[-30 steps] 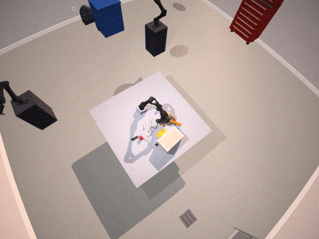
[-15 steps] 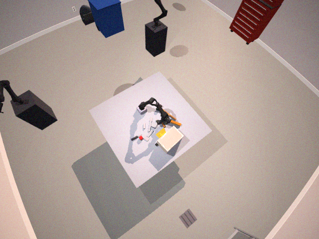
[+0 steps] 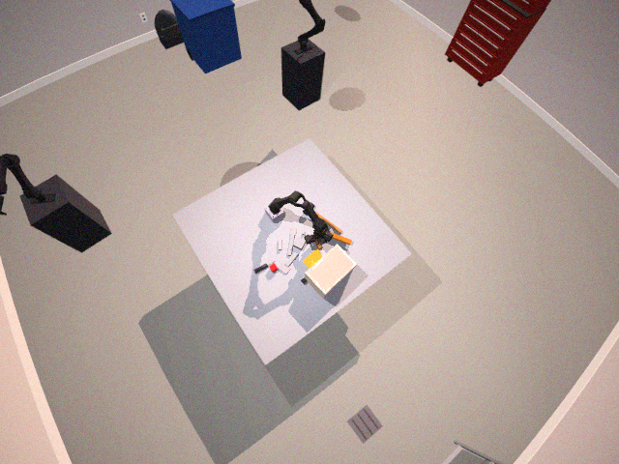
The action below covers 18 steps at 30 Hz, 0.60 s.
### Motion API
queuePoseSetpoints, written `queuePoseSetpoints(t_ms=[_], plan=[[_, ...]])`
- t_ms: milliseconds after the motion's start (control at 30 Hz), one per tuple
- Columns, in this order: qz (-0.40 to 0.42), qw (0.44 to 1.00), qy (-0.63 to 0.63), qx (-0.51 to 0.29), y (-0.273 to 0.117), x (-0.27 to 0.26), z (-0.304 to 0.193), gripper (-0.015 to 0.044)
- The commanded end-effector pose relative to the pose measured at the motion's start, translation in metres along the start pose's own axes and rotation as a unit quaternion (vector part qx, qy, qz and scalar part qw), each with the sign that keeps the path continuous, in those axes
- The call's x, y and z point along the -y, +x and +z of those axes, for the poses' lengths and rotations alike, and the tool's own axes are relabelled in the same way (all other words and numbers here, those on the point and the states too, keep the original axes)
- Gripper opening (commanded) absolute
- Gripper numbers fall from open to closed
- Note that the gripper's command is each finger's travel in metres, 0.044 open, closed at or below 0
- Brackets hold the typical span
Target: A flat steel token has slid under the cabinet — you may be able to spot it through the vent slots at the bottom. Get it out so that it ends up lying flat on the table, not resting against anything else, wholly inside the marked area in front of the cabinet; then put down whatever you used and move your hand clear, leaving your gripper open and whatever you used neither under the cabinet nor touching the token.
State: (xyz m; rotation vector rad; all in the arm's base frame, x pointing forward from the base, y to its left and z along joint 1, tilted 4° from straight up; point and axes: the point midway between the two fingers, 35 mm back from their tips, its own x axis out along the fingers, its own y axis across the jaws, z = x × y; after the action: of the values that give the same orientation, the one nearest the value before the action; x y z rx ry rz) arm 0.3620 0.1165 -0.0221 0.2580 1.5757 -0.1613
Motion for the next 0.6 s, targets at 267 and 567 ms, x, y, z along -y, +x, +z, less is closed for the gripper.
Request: queuePoseSetpoints(t_ms=[267, 567], plan=[[0.001, 1.000, -0.001, 0.001, 0.000, 0.000, 0.015, 0.0000], [0.001, 1.000, -0.001, 0.002, -0.001, 0.000, 0.024, 0.0000]])
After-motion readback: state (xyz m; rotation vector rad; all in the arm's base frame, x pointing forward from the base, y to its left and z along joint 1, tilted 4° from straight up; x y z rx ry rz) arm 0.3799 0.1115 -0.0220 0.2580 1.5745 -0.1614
